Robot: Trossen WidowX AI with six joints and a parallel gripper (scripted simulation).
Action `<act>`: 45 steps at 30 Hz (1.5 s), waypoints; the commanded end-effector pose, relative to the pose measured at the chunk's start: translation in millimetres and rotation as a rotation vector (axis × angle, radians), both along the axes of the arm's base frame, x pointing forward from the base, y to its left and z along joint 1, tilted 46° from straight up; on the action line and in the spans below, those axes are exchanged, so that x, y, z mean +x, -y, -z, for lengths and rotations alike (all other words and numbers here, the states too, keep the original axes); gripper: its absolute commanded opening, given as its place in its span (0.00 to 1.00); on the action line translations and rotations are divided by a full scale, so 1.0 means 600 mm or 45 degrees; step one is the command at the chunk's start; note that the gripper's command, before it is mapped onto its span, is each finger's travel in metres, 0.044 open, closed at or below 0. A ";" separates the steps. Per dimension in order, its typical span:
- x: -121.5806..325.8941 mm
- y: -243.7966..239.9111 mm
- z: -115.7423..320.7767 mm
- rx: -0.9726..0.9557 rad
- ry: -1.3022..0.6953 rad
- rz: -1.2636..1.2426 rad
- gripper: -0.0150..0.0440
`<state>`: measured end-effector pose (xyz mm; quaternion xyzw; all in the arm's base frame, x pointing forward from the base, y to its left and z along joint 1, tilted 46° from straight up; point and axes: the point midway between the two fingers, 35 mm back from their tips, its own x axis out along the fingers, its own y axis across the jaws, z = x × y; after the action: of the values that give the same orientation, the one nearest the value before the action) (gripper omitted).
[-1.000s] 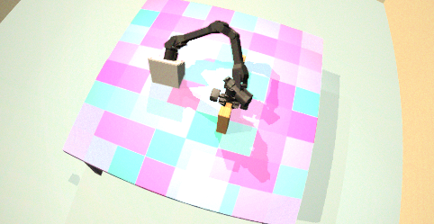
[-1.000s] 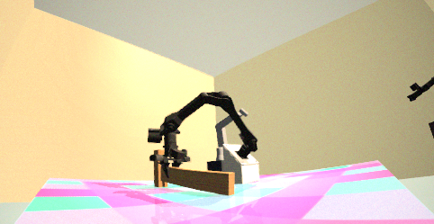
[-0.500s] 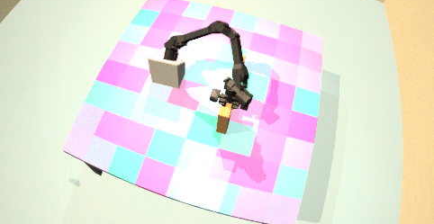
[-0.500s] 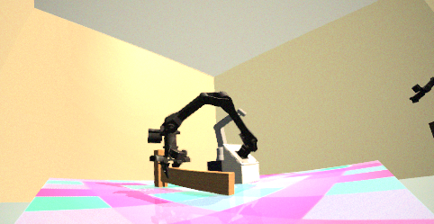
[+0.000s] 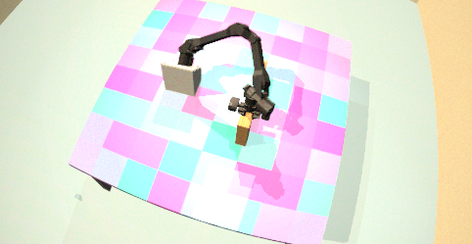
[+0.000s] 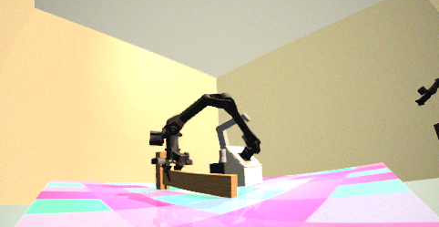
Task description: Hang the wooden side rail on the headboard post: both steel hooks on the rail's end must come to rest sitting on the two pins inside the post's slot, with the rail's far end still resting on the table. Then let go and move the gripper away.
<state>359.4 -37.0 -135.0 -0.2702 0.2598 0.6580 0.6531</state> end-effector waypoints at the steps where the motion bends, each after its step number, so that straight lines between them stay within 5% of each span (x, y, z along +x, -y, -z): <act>1: 0.000 0.003 0.002 -0.004 -0.001 0.008 0.25; 38: 0.000 -0.004 0.009 -0.004 -0.001 0.008 0.25; 45: -0.001 -0.004 0.006 -0.001 -0.001 0.002 0.57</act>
<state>358.7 -34.3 -138.6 -0.2698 0.2607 0.6576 0.6533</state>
